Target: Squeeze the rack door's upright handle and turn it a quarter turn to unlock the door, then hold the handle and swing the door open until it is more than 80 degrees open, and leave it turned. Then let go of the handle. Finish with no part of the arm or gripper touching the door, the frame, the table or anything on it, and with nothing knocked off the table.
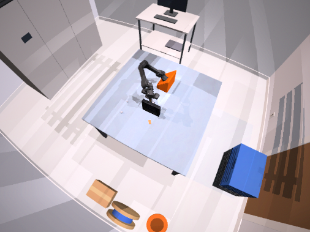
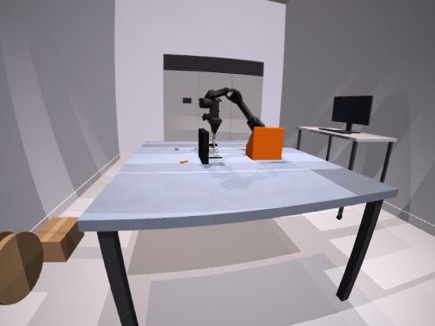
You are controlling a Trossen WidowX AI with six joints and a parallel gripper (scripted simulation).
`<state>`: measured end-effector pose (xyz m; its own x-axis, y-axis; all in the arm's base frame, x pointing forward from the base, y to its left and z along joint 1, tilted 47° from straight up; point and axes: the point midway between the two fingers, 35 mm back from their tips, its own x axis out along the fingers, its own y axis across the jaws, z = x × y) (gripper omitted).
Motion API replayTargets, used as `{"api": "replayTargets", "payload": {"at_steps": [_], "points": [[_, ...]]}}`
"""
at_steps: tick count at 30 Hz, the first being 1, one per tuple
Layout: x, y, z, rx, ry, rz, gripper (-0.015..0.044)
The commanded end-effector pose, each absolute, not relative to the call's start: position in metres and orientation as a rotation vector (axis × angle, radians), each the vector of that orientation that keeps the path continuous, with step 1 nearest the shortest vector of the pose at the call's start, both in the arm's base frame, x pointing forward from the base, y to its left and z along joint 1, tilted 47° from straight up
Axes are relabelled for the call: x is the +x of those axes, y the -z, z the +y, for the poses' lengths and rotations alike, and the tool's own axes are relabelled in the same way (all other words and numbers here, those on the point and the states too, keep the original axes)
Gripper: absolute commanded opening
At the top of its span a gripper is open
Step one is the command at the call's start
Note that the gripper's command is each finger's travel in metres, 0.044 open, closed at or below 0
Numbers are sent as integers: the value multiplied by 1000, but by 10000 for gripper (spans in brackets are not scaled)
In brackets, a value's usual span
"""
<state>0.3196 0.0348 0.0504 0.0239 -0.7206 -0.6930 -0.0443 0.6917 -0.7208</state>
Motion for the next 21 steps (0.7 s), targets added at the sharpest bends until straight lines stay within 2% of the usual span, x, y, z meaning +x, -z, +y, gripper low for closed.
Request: {"api": "replayTargets", "payload": {"at_steps": [1, 20, 21], "points": [[319, -45, 29, -679, 587, 1475, 287], [317, -27, 8, -682, 591, 1474, 287], [317, -27, 8, -682, 591, 1474, 260]]}}
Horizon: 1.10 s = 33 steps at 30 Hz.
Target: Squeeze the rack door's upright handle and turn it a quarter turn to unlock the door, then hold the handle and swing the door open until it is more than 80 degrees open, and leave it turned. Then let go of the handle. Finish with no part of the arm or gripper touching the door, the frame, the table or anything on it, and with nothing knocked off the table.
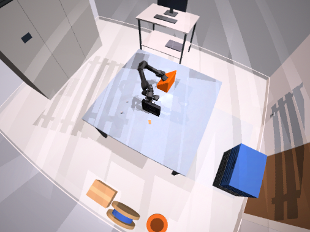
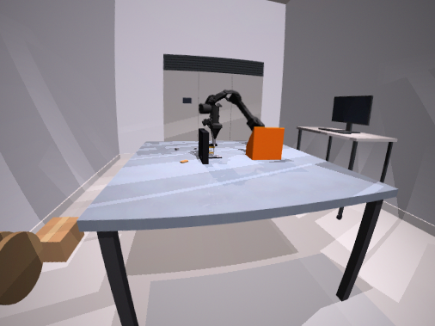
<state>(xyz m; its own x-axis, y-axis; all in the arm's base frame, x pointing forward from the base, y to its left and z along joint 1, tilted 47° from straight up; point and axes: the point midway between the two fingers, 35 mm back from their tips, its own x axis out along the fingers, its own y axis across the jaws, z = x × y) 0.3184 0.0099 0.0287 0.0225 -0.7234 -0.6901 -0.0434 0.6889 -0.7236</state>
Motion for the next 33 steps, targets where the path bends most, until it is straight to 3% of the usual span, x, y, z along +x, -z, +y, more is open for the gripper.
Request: {"api": "replayTargets", "payload": {"at_steps": [1, 6, 19, 33], "points": [[317, -27, 8, -682, 591, 1474, 234], [317, -27, 8, -682, 591, 1474, 103], [317, -27, 8, -682, 591, 1474, 16], [317, -27, 8, -315, 897, 1271, 15]]}}
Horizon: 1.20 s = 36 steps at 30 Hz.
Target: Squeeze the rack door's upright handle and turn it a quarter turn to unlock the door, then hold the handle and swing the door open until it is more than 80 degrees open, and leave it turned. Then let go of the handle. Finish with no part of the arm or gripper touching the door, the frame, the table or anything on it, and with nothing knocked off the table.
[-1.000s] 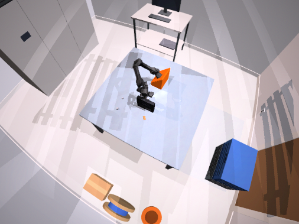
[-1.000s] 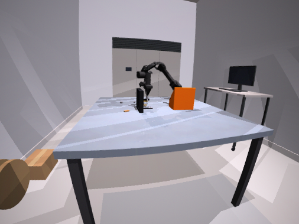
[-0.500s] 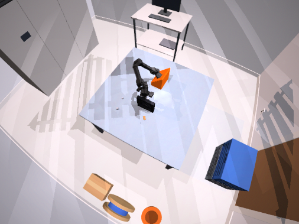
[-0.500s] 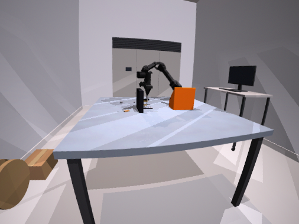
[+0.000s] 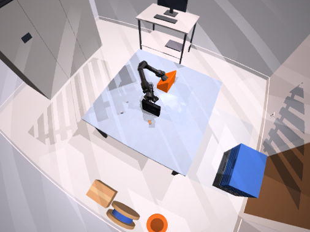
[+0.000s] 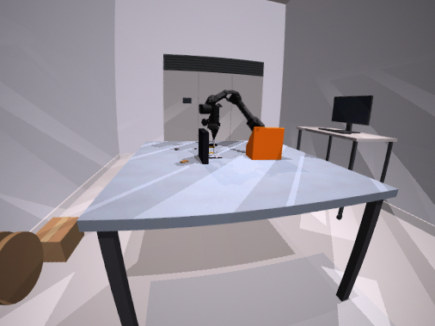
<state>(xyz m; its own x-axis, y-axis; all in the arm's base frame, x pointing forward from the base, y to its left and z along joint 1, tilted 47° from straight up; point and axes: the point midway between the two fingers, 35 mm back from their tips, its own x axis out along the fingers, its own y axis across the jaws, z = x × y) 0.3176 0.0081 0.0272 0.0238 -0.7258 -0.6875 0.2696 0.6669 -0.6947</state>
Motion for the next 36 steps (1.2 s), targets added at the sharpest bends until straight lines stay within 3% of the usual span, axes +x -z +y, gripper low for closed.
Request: {"api": "replayTargets", "payload": {"at_steps": [1, 29, 36], "points": [[317, -27, 8, -276, 927, 1247, 15], [317, -27, 8, 803, 1556, 390, 15], [317, -27, 8, 828, 1566, 366, 15]]}}
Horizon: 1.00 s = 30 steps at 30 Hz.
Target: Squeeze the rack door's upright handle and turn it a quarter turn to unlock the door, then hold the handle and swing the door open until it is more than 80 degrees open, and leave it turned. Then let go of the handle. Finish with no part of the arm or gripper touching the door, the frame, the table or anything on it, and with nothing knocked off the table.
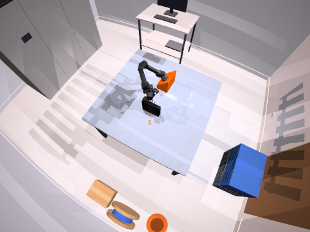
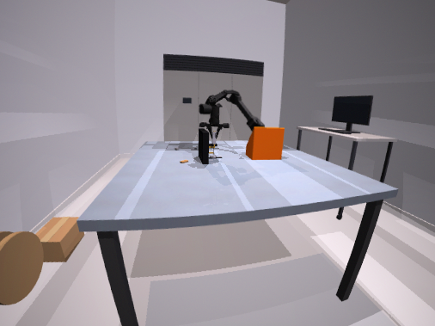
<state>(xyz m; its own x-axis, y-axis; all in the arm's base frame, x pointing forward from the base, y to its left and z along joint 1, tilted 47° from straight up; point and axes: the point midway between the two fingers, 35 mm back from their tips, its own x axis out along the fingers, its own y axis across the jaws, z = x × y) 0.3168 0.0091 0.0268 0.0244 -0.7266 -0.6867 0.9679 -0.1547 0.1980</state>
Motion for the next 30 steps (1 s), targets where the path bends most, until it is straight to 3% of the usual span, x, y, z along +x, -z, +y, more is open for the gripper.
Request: {"api": "replayTargets", "payload": {"at_steps": [1, 8, 18, 30], "points": [[317, -27, 8, 828, 1566, 366, 15], [317, -27, 8, 828, 1566, 366, 15], [317, -27, 8, 828, 1566, 366, 277], [317, -27, 8, 462, 1400, 702, 287]]}}
